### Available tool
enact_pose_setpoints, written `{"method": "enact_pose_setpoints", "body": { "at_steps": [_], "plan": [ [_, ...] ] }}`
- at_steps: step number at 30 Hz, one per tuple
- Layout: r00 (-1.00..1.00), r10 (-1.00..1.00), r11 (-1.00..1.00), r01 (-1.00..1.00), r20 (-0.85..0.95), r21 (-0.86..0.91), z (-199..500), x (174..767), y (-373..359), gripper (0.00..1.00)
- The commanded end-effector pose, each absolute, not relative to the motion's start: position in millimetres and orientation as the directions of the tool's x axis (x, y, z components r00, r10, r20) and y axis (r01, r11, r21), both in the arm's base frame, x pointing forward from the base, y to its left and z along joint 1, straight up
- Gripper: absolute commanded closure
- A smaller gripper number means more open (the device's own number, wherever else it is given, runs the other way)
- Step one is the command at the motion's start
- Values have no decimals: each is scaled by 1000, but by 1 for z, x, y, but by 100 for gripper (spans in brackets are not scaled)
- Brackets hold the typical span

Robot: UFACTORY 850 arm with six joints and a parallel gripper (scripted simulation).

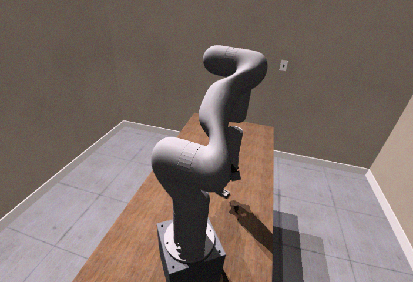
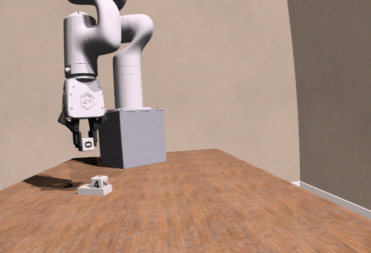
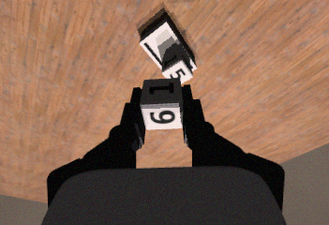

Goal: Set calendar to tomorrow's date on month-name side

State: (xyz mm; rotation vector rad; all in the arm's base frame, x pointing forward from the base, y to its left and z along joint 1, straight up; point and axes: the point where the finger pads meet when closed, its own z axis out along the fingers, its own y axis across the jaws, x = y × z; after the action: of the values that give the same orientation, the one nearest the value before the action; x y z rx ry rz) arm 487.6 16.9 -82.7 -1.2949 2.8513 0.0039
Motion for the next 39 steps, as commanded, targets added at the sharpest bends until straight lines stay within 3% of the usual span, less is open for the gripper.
{"method": "enact_pose_setpoints", "body": {
  "at_steps": [1, 7, 10, 20, 25, 28, 39],
  "plan": [
    [-778, -628, 778, -628, -19, -1, -82, 489, 17, 71],
    [-910, -415, 910, -415, -23, 2, -82, 490, 18, 71],
    [-914, -404, 915, -404, -23, 3, -82, 490, 18, 71],
    [-999, 22, 1000, 21, -26, 9, -82, 491, 17, 71],
    [-965, 262, 965, 262, -25, 12, -82, 491, 16, 71],
    [-957, 289, 957, 289, -25, 12, -82, 491, 16, 71],
    [-699, 715, 699, 715, -20, 15, -83, 489, 14, 71]
  ]
}}
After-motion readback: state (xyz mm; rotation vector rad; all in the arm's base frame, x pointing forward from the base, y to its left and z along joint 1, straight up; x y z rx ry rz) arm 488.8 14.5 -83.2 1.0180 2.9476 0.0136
